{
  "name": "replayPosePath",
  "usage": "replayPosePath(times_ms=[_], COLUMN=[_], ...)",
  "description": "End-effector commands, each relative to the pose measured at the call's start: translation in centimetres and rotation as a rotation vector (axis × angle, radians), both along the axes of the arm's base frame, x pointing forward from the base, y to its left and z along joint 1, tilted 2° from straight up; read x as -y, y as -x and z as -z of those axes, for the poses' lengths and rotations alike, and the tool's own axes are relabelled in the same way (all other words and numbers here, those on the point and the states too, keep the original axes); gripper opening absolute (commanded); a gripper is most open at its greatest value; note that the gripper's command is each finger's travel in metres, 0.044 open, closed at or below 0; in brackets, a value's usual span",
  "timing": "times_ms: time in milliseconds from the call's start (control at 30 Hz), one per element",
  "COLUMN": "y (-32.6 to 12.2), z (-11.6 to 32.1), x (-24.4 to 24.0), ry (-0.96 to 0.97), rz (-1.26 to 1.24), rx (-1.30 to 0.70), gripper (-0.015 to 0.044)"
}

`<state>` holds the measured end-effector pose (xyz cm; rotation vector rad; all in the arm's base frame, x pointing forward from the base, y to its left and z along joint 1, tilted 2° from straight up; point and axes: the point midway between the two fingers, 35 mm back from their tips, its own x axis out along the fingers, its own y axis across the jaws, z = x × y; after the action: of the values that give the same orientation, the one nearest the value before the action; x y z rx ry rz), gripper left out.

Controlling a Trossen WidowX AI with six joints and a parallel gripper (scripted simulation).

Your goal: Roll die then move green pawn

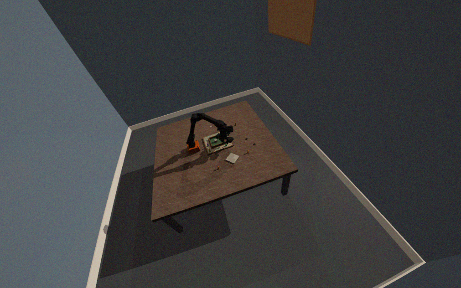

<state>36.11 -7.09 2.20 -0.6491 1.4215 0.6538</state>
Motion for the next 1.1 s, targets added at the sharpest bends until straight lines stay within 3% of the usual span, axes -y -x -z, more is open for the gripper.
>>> replayPosePath(times_ms=[0, 267, 467, 667, 1067], y=[0.1, 0.2, 0.2, 0.2, -0.2], z=[1.0, 2.1, 2.1, 2.1, -4.2], x=[0.0, -0.1, -0.1, -0.1, 0.3], ry=[0.001, 0.001, 0.001, 0.001, 0.001], rz=[-0.004, -0.004, -0.004, -0.004, -0.004], rx=[-0.011, -0.011, -0.011, -0.011, -0.01], gripper=[0.02, 0.02, 0.0043, 0.0003, 0.0])
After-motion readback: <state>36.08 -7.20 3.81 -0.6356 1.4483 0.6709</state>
